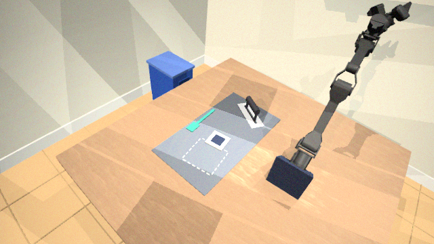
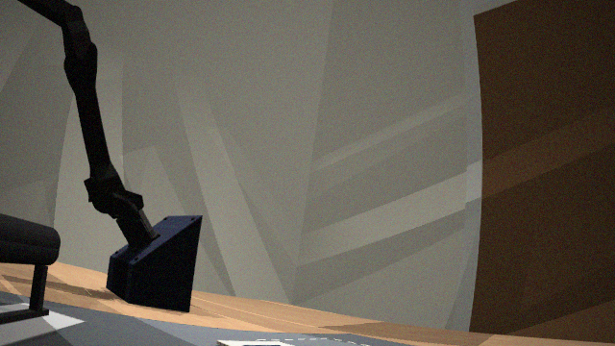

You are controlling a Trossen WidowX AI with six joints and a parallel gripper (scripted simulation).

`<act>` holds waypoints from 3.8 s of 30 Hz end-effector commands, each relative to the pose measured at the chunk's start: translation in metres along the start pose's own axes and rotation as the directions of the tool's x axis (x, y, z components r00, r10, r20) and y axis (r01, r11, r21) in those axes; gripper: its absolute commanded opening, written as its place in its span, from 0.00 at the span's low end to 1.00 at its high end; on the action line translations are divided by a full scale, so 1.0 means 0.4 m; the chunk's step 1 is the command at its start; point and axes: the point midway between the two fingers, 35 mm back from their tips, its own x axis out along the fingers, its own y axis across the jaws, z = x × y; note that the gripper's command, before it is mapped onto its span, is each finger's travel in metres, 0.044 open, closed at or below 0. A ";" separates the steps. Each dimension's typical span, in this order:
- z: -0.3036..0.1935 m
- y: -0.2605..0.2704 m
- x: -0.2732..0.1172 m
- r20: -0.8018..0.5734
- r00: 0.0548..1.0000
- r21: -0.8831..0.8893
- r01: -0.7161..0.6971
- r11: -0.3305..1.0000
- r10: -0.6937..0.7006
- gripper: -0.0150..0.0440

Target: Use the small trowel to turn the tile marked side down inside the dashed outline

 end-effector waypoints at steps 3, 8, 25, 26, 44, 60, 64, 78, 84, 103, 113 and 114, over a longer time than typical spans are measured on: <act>0.000 0.000 0.000 0.000 1.000 0.000 0.000 1.000 0.000 0.80; 0.000 0.000 0.000 0.000 1.000 0.000 0.000 1.000 0.000 0.58; 0.000 0.000 0.000 0.000 1.000 0.000 0.000 1.000 0.000 0.25; 0.000 0.000 0.000 0.000 1.000 0.000 0.000 1.000 0.000 0.25; 0.000 0.000 0.000 0.000 1.000 0.000 0.000 1.000 0.000 0.42; 0.000 0.000 0.000 0.000 1.000 0.000 0.000 1.000 0.000 0.42; 0.000 0.000 0.000 0.000 1.000 0.000 0.000 1.000 0.000 0.38; 0.000 0.000 0.000 0.000 1.000 0.000 0.000 1.000 0.000 0.25; 0.000 0.000 0.000 0.000 1.000 0.000 0.000 1.000 0.000 0.42; -0.074 0.244 -0.055 -0.115 0.949 -0.087 -0.304 0.949 0.293 0.71; -0.088 0.391 -0.124 -0.151 0.871 -0.134 -0.486 0.863 0.467 0.71; -0.088 0.406 -0.132 -0.154 0.862 -0.139 -0.504 0.853 0.484 0.71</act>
